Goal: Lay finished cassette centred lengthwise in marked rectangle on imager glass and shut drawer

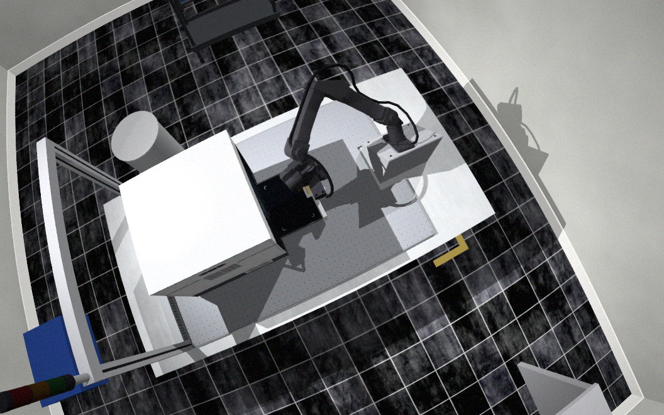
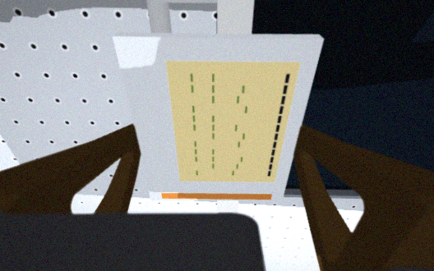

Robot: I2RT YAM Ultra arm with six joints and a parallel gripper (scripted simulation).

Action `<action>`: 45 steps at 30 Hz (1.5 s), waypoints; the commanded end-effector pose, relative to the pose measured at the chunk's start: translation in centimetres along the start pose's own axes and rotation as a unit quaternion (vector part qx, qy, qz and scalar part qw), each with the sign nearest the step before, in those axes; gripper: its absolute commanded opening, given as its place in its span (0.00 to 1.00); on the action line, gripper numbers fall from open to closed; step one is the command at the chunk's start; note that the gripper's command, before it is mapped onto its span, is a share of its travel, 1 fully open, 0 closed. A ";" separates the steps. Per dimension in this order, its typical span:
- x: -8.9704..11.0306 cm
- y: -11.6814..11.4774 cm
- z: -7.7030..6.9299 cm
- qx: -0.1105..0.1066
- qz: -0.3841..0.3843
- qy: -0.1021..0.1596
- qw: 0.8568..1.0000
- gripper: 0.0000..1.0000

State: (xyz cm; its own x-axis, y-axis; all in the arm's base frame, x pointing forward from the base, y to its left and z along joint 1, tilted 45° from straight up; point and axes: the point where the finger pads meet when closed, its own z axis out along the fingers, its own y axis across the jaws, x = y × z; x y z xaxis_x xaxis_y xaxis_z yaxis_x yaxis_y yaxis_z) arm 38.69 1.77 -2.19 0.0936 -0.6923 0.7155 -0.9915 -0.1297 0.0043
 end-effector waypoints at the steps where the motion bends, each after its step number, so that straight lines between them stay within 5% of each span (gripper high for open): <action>1: -1.0 -1.0 -1.2 0.012 -0.013 -0.008 1.000 0.00; 45: -0.9 -6.0 -0.8 0.012 -0.012 -0.005 1.000 0.00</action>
State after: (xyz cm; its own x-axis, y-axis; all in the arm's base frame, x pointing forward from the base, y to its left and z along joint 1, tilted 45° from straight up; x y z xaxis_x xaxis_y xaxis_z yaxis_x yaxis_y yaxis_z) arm 43.93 2.65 -2.80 0.0990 -0.6955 0.7117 -0.9902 -0.1395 0.0014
